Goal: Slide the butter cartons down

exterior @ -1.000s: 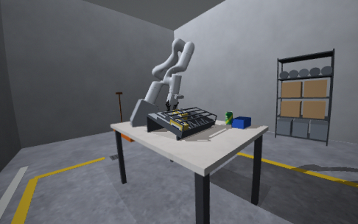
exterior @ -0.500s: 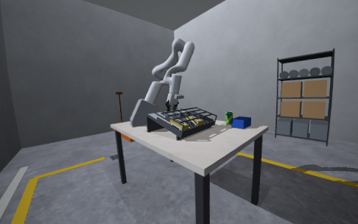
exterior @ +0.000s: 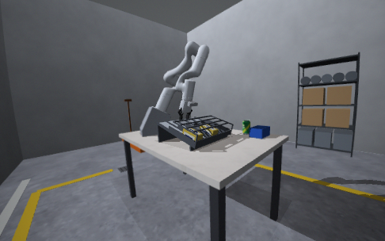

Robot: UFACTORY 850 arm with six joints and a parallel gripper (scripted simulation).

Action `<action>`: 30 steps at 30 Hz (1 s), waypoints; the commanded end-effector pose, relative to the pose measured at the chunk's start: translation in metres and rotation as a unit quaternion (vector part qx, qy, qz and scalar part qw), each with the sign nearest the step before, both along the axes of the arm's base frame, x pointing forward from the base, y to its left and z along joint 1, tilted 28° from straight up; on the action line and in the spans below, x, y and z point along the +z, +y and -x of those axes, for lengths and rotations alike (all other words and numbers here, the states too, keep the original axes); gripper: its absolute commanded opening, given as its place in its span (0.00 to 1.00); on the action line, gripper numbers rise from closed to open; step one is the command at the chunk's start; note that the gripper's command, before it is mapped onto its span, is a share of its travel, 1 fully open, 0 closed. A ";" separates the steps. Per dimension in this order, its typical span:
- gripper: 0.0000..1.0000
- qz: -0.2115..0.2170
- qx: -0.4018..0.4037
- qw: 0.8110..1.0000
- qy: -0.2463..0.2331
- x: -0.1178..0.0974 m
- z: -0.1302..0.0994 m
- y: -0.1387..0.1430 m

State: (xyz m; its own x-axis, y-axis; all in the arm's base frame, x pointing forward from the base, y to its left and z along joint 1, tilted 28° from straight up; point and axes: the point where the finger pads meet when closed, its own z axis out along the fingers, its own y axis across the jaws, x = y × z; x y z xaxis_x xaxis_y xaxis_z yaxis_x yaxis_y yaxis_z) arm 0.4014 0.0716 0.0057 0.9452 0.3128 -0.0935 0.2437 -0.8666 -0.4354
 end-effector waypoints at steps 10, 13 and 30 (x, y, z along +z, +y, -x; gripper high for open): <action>0.80 0.000 0.000 1.000 -0.001 0.000 -0.001 0.000; 0.80 0.000 0.000 1.000 -0.001 0.000 -0.001 0.000; 0.81 0.000 0.000 1.000 -0.001 0.000 -0.001 0.000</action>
